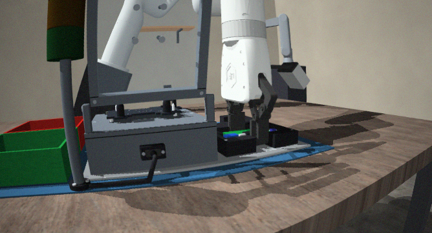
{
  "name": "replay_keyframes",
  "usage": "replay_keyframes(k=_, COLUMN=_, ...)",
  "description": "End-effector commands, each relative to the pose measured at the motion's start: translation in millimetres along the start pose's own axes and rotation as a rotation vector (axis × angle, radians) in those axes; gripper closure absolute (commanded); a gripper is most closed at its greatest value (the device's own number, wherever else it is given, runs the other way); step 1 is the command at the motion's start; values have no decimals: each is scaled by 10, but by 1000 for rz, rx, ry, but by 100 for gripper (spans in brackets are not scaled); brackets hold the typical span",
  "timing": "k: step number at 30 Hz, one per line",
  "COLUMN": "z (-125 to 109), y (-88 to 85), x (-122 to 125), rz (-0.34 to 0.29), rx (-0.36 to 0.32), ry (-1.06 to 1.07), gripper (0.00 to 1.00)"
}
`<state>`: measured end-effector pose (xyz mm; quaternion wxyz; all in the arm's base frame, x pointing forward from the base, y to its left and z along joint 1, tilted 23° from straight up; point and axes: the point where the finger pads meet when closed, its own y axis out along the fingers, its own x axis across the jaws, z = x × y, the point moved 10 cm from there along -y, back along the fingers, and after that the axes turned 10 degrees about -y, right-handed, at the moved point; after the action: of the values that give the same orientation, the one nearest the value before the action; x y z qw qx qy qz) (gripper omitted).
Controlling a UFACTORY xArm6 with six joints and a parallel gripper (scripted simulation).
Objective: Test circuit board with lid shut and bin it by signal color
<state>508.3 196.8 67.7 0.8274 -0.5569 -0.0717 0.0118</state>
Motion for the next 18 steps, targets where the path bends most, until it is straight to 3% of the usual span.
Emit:
replay_keyframes(k=1, z=4, y=-14, x=12, rz=-4, rx=1, ry=-1, gripper=19)
replay_keyframes(k=18, z=4, y=-14, x=12, rz=-4, rx=1, ry=-1, gripper=21)
